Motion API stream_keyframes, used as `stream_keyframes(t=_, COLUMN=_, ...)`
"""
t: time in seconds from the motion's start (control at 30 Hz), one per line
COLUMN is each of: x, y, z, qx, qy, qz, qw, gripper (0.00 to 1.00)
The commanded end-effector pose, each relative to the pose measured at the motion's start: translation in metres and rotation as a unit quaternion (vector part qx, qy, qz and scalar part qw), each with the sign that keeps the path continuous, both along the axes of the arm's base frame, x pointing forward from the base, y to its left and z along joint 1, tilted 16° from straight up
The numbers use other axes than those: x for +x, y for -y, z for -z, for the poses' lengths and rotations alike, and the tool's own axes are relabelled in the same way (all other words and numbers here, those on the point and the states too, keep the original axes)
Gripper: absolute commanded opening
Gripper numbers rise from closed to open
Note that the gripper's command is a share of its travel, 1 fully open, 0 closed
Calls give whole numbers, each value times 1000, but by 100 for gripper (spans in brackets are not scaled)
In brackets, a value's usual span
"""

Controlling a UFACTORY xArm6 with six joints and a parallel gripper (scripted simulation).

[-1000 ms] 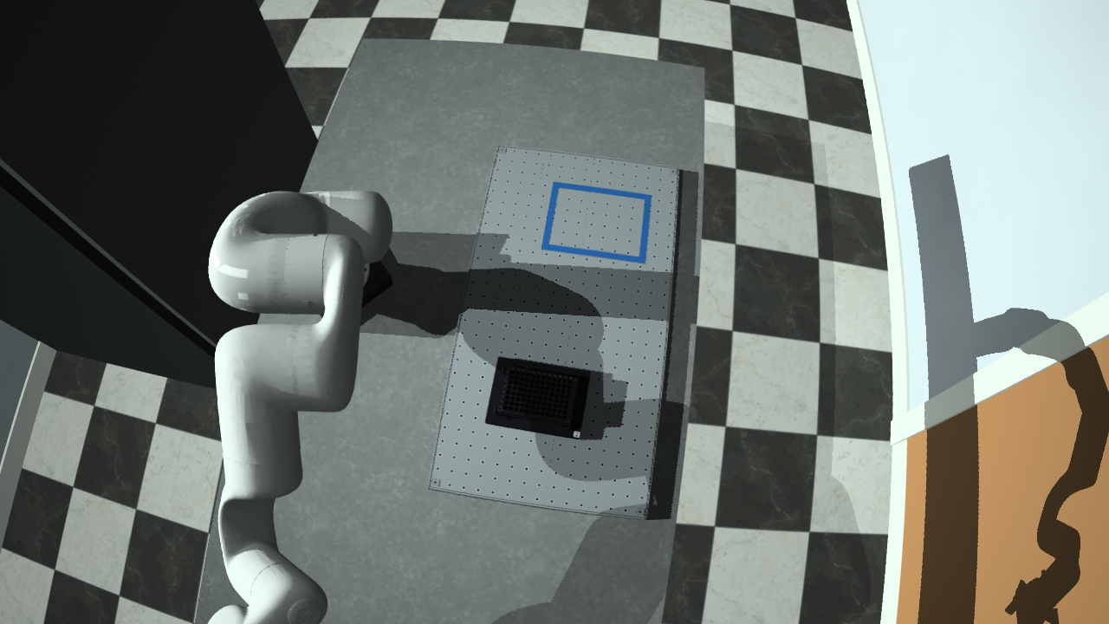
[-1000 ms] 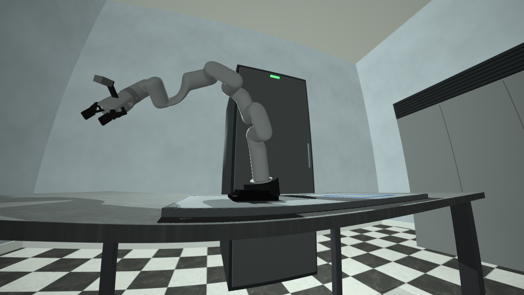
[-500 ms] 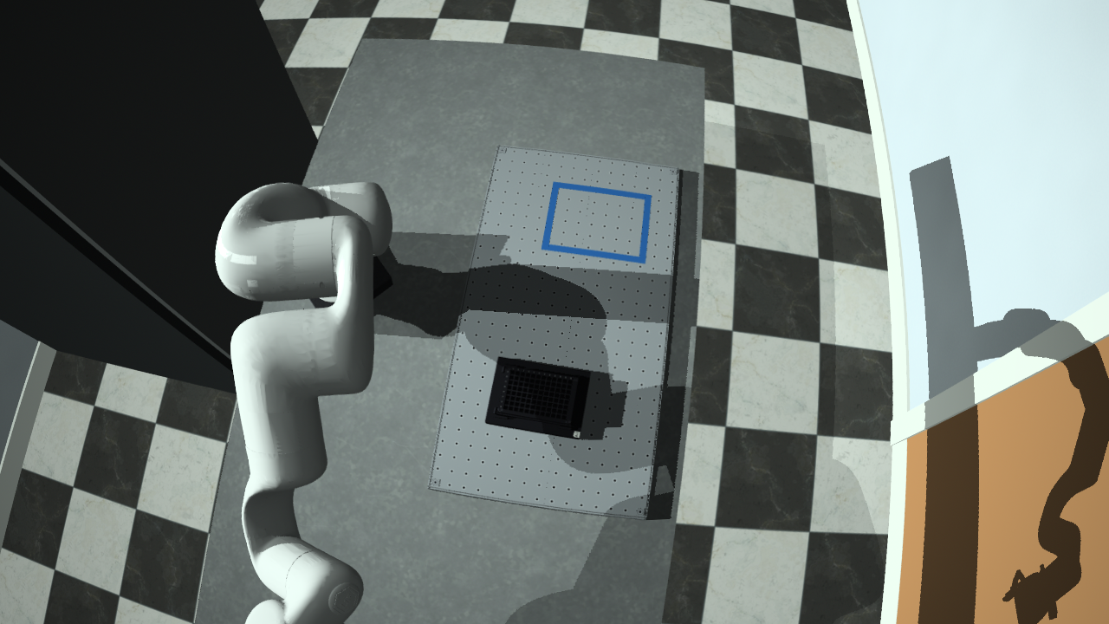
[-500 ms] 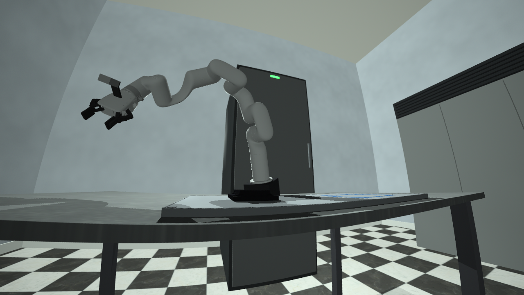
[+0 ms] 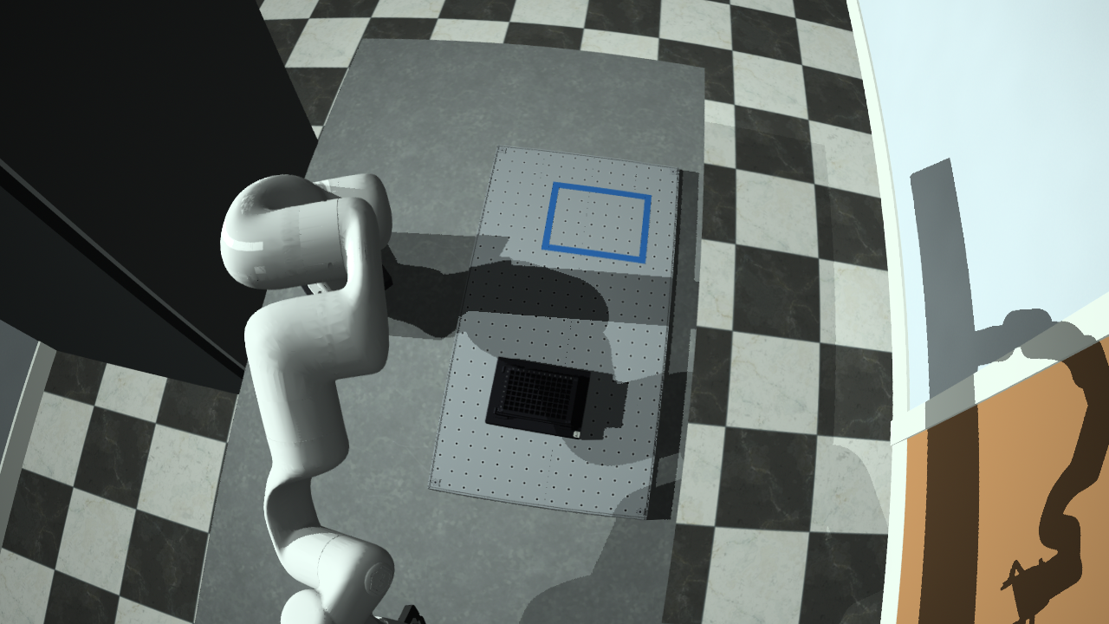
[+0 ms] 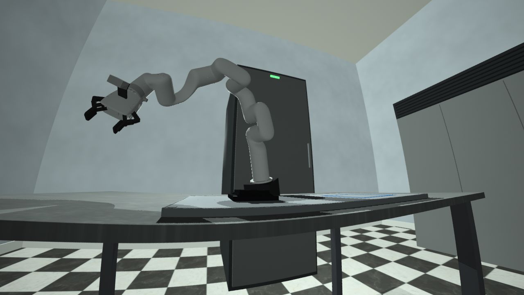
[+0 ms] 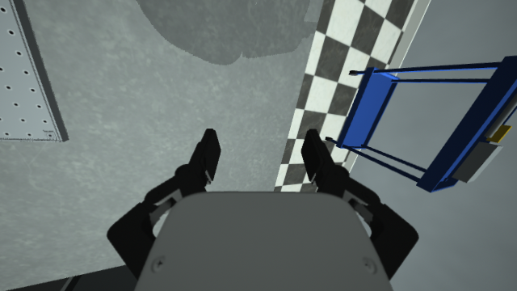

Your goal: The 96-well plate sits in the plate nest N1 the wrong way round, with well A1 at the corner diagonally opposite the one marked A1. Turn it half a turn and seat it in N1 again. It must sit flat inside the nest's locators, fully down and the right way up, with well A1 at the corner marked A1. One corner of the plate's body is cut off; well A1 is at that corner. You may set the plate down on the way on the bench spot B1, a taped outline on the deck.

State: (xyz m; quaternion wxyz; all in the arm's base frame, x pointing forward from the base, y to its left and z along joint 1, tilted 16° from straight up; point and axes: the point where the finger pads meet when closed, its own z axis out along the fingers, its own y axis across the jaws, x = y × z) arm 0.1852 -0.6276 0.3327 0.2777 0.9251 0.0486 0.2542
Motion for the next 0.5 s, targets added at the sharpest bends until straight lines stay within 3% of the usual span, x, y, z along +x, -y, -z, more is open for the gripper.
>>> stream_keyframes(t=0.0, x=16, y=-13, z=4, qx=-16, qy=-37, qz=-52, qw=998, gripper=100)
stream_keyframes(t=0.47, x=53, y=-49, z=23, qx=-39, qy=-95, qz=-138, qw=985, gripper=100)
